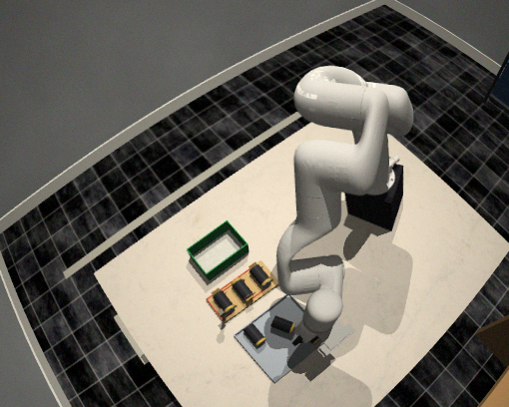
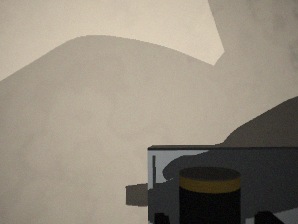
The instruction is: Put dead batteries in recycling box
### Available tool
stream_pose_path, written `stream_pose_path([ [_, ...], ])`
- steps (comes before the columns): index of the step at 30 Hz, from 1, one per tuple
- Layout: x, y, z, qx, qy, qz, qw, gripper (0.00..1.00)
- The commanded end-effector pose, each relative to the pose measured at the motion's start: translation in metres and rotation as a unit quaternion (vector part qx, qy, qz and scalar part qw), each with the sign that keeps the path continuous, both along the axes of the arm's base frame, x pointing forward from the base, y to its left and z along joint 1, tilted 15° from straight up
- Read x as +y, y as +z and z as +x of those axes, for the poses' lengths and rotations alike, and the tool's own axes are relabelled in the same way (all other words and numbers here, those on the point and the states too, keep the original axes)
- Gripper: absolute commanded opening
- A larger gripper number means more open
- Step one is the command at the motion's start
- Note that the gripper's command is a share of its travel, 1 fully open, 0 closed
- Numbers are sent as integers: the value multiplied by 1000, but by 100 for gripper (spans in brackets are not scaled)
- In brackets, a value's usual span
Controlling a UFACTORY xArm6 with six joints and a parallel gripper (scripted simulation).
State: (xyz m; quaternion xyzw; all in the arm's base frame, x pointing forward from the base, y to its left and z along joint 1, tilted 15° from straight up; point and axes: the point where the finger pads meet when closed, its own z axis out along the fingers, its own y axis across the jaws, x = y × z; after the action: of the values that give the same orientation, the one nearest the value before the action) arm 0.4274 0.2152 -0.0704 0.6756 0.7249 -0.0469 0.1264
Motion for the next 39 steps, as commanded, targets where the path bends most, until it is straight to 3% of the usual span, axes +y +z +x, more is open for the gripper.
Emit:
stream_pose_path([
  [1, 1, -6, 5, -4, 1, 2, 1000, 51],
  [25, -2, -18, 6, -4, 1, 2, 1000, 51],
  [26, -2, -18, 6, -4, 1, 2, 1000, 28],
  [39, -2, -18, 6, -4, 1, 2, 1000, 28],
])
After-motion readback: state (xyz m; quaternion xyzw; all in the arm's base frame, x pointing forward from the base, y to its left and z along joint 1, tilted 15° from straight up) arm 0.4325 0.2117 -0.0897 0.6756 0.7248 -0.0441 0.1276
